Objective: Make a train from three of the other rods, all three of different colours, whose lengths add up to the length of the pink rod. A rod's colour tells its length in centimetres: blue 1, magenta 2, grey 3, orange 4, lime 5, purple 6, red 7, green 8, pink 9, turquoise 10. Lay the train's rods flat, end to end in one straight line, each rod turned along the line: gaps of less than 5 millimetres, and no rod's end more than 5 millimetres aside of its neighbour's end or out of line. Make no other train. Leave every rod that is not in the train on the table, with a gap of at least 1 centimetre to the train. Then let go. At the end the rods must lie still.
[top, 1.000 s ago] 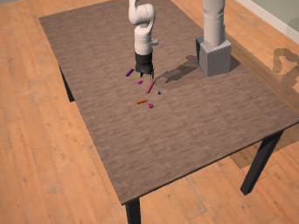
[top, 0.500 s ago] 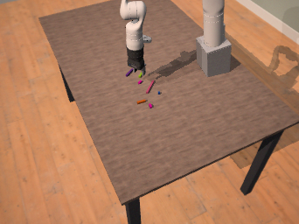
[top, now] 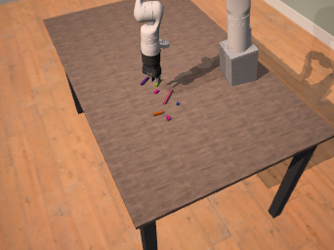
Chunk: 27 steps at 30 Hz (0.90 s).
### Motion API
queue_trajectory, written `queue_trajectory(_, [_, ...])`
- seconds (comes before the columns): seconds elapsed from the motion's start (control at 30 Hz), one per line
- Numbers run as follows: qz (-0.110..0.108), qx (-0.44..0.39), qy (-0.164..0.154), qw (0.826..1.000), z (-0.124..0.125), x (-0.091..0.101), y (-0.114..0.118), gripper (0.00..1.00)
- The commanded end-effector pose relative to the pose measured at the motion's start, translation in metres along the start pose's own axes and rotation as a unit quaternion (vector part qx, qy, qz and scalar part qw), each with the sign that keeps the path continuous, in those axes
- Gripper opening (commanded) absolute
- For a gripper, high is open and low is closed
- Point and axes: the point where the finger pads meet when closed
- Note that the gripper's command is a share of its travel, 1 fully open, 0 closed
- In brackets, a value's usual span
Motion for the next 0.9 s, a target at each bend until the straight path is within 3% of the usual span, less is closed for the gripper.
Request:
queue_trajectory(0.0, [0.001, 0.0, 0.0, 1.0, -0.0003, 0.0005, -0.0004, 0.54])
queue_trajectory(0.87, [0.001, 0.0, 0.0, 1.0, -0.0004, -0.0019, -0.0004, 0.54])
Point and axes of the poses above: the point where the finger pads meet when closed, its own x axis back along the fingers, its own y axis across the jaws, z = x × y, and after that the axes turned 10 degrees about x, right-handed
